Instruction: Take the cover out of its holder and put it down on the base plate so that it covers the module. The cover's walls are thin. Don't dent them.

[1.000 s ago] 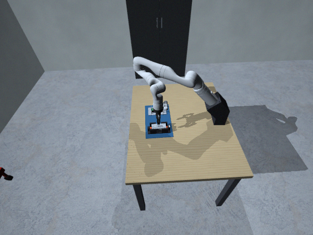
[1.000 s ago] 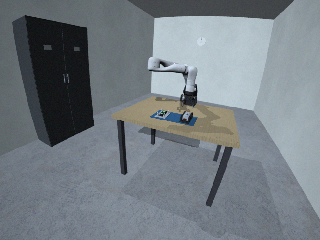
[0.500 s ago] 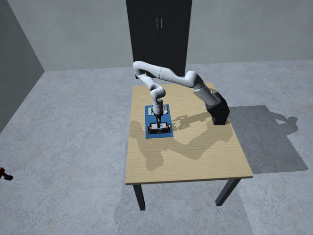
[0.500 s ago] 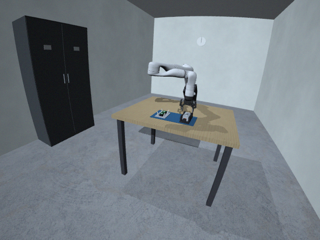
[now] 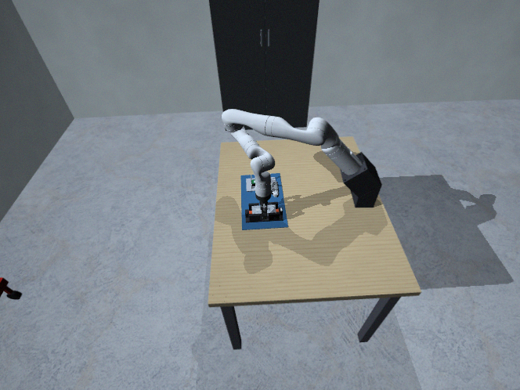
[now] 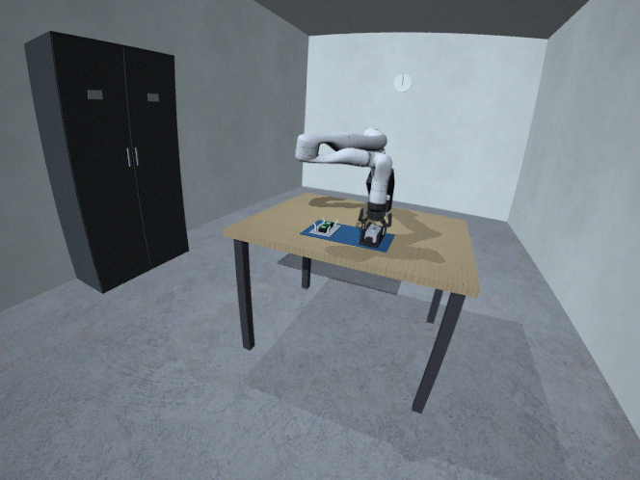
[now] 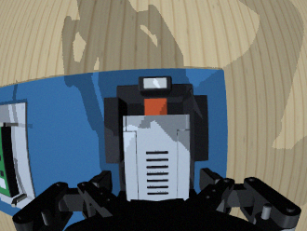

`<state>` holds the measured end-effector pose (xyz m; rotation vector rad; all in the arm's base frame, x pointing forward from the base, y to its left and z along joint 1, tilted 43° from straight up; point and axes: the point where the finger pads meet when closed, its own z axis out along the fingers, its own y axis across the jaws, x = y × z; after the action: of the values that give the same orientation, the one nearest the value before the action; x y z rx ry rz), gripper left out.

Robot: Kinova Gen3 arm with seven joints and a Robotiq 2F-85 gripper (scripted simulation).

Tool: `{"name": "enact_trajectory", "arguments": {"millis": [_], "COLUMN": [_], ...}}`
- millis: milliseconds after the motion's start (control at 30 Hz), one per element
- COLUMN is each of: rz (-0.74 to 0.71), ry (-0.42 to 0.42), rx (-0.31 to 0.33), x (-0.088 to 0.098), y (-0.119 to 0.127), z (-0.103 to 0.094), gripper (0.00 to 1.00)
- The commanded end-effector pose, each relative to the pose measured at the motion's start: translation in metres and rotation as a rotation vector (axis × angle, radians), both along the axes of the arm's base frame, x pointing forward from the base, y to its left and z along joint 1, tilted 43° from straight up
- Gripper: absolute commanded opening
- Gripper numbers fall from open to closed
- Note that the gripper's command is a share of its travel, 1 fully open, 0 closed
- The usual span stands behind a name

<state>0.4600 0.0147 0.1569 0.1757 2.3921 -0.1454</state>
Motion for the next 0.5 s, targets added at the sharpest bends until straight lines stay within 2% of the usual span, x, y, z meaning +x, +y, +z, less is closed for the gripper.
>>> {"name": "enact_trajectory", "arguments": {"millis": [0, 467], "rz": [0.001, 0.002], "ry": [-0.001, 0.001], "rx": [0.000, 0.002], "x": [0.0003, 0.0024], "y": [0.0002, 0.0015], "z": [0.0000, -0.0038], "gripper": [1.00, 1.00]}}
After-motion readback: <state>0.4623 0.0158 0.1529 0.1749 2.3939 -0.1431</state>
